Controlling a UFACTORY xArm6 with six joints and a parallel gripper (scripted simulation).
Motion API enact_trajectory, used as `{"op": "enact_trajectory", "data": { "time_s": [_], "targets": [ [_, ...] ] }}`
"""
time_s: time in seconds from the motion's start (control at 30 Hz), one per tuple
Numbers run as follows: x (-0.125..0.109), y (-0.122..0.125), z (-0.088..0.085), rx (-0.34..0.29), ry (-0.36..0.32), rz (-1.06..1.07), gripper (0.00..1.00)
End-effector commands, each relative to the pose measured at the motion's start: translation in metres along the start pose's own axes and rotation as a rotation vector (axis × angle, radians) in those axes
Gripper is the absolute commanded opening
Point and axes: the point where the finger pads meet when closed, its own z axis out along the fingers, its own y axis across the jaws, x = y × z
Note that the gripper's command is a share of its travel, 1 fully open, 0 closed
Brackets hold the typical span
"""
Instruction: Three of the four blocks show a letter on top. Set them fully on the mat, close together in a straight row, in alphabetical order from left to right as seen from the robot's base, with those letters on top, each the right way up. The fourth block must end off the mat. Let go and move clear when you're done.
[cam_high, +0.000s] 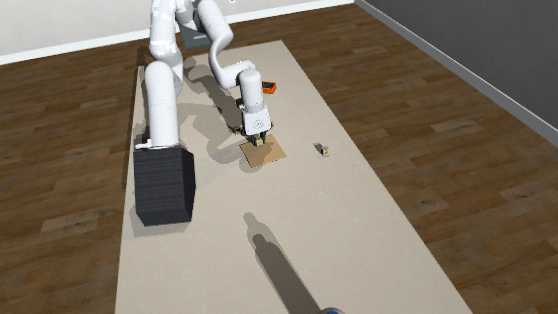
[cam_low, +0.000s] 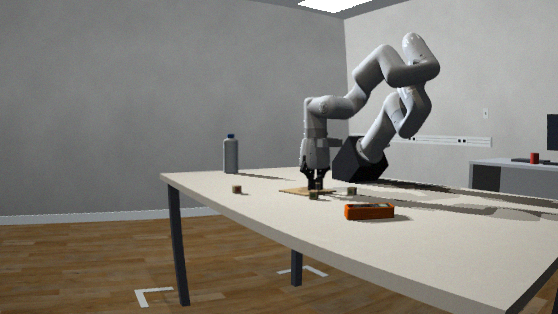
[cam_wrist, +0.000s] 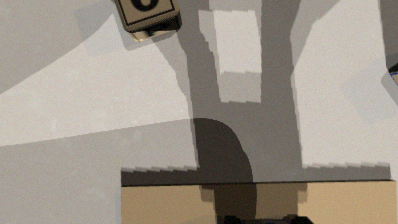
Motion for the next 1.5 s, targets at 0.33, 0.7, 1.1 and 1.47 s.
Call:
{"op": "enact_trajectory", "data": {
  "time_s": [0.33, 0.7, 1.1, 1.47],
  "targets": [
    [-0.0003, 0.0009, -0.0006, -0.002, -0.001, -0.001, 0.23],
    [-0.0003, 0.0009, -0.0006, -0.002, -0.001, -0.001, 0.23],
    [-0.0002, 0.0009, 0.0008, -0.002, -0.001, -0.001, 0.23],
    [-0.0002, 0.0009, 0.0031, -0.002, -0.001, -0.001, 0.23]
  ]
}}
